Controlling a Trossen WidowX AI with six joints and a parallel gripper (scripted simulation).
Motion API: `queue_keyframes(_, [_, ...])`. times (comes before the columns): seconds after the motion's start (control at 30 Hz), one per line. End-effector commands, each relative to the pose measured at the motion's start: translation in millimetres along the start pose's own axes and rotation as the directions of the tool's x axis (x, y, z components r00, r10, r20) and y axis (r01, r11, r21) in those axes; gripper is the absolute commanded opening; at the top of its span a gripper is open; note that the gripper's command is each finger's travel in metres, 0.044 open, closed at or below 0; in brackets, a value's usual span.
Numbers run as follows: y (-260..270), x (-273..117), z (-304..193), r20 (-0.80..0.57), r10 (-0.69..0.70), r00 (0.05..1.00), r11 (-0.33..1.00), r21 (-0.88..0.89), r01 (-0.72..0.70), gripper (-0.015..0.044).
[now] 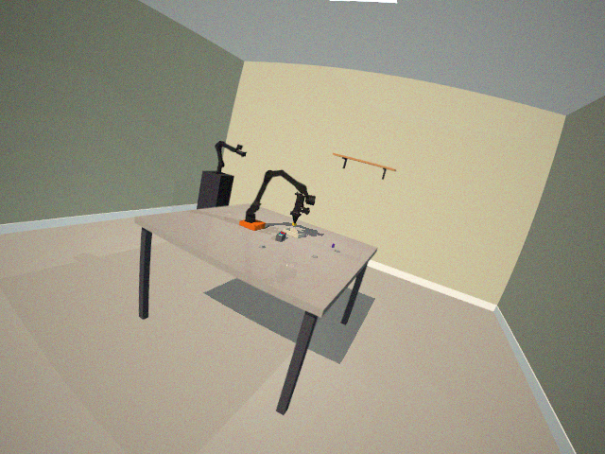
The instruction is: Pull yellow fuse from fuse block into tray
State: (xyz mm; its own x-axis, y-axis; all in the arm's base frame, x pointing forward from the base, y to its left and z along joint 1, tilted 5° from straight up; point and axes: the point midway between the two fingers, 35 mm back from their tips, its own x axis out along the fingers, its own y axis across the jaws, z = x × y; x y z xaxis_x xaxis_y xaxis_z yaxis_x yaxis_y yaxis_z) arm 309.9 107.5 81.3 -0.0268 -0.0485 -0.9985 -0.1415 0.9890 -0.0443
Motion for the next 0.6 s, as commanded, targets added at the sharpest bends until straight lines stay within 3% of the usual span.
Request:
queue_keyframes(0.0, [24.7,0.1,2.3,-0.002,0.005,1.0,1.0,0.003,-0.005,0.0])
queue_keyframes(0.57, [47.1,14.6,2.7,-0.003,0.006,1.0,1.0,0.003,-0.006,0.0])
